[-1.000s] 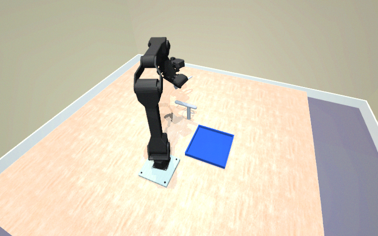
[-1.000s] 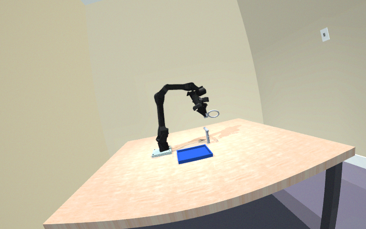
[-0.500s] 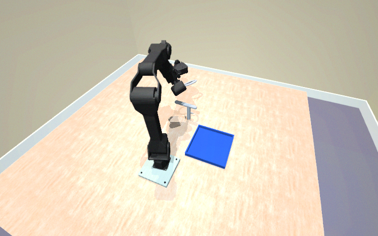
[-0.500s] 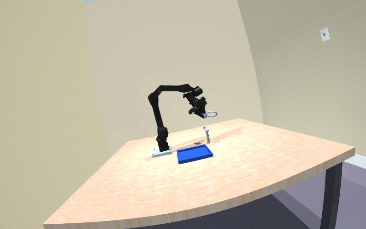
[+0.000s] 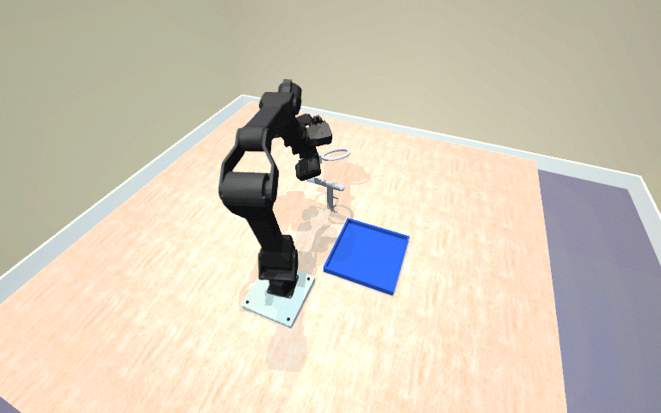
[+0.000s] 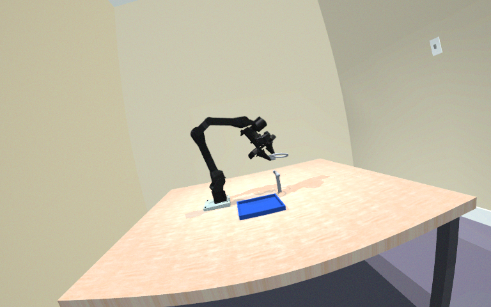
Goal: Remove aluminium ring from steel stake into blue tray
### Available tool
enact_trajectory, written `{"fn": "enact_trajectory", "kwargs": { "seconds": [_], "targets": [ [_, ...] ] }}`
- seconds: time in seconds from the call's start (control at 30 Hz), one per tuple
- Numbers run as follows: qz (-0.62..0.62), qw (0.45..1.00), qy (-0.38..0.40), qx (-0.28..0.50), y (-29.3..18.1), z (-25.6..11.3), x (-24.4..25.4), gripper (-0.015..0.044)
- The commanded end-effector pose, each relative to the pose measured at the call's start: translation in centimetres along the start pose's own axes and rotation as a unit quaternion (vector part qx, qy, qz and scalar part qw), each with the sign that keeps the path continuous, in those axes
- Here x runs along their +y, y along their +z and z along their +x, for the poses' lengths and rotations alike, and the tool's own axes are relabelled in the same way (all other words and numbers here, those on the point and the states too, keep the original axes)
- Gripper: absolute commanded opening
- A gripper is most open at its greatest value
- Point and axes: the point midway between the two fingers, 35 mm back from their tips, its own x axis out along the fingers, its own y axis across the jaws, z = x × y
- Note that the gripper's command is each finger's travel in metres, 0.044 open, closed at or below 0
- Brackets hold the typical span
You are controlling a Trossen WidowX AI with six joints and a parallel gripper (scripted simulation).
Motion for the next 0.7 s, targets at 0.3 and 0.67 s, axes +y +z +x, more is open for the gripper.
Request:
{"fn": "enact_trajectory", "kwargs": {
  "seconds": [0.3,0.67],
  "targets": [
    [0.146,0.988,0.042,-0.017,0.4,0.3,-2.4,0.0],
    [0.261,0.962,0.08,-0.02,0.4,0.7,-4.4,0.0]
  ]
}}
